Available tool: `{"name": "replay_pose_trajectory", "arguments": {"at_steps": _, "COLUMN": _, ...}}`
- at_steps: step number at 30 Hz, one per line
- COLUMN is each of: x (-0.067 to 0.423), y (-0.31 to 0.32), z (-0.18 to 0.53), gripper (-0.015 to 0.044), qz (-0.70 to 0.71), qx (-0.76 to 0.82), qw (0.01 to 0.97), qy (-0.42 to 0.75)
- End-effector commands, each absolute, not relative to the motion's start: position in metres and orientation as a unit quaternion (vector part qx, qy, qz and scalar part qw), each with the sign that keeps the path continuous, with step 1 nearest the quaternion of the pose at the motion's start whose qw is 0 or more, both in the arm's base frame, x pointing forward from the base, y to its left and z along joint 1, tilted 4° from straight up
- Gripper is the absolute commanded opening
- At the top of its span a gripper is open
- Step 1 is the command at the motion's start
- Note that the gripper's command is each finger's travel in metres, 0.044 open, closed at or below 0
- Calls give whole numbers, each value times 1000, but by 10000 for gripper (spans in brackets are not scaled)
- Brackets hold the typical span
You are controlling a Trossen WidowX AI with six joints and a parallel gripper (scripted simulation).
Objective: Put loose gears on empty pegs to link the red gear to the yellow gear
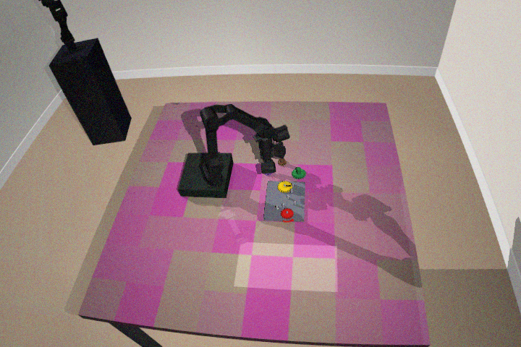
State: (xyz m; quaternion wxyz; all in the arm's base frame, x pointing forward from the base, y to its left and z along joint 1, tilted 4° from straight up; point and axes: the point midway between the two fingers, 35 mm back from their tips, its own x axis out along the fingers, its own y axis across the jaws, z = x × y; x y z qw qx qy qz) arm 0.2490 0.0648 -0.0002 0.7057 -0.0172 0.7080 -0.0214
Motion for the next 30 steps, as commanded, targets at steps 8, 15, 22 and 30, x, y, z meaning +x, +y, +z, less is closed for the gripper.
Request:
{"name": "replay_pose_trajectory", "arguments": {"at_steps": 8, "x": 248, "y": 64, "z": -1, "gripper": 26, "qz": -21, "qx": -20, "qw": 705, "qy": 708}}
{"name": "replay_pose_trajectory", "arguments": {"at_steps": 15, "x": 251, "y": 65, "z": 7, "gripper": 0, "qz": -21, "qx": -20, "qw": 705, "qy": 708}}
{"name": "replay_pose_trajectory", "arguments": {"at_steps": 22, "x": 255, "y": 67, "z": 23, "gripper": 0, "qz": -17, "qx": -22, "qw": 707, "qy": 707}}
{"name": "replay_pose_trajectory", "arguments": {"at_steps": 30, "x": 258, "y": 68, "z": 42, "gripper": 0, "qz": -15, "qx": -23, "qw": 707, "qy": 707}}
